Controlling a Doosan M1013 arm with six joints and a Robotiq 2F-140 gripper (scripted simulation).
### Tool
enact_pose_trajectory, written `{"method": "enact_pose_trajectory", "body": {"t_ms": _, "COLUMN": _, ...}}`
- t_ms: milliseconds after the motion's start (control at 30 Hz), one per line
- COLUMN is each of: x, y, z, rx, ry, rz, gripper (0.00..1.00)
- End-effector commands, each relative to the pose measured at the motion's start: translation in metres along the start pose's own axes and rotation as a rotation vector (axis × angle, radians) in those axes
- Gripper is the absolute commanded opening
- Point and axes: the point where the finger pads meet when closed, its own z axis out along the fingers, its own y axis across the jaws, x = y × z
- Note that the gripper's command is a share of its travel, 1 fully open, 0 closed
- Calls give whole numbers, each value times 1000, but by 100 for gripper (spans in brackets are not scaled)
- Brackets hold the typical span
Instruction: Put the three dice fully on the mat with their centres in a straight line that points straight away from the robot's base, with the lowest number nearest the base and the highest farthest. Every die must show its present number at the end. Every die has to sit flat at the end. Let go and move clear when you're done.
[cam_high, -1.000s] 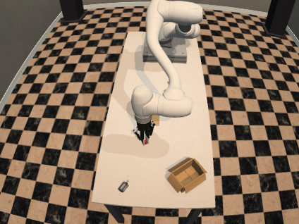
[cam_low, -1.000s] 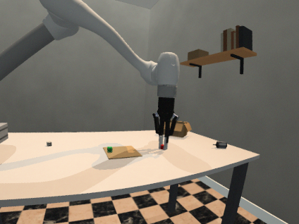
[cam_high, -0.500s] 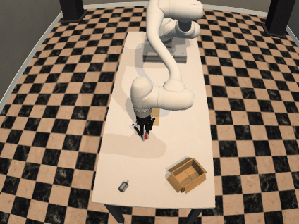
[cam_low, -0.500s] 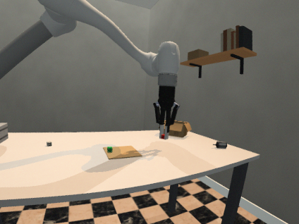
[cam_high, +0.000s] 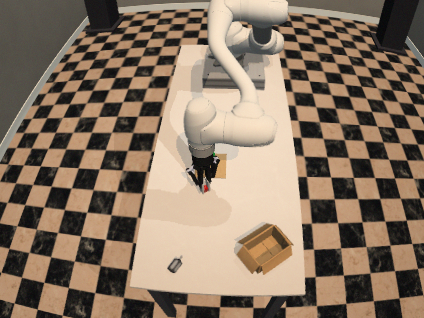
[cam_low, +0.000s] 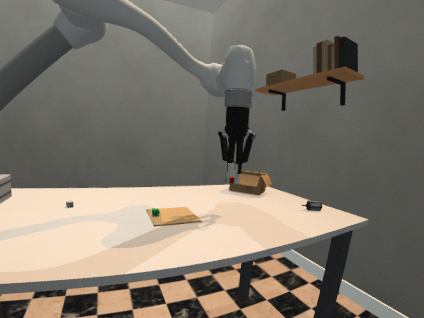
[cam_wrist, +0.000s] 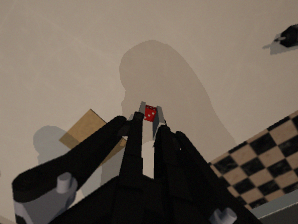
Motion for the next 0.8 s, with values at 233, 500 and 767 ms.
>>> {"method": "enact_pose_trajectory", "body": {"t_ms": 233, "x": -49, "y": -31, "z": -7, "rx": -1, "ry": 2, "rz": 207, "gripper": 18}}
{"method": "enact_pose_trajectory", "body": {"t_ms": 500, "x": -106, "y": -69, "z": -8, "rx": -1, "ry": 2, "rz": 422, "gripper": 18}}
{"method": "enact_pose_trajectory", "body": {"t_ms": 767, "x": -169, "y": -113, "z": -6, "rx": 0, "ry": 2, "rz": 645, "gripper": 18}}
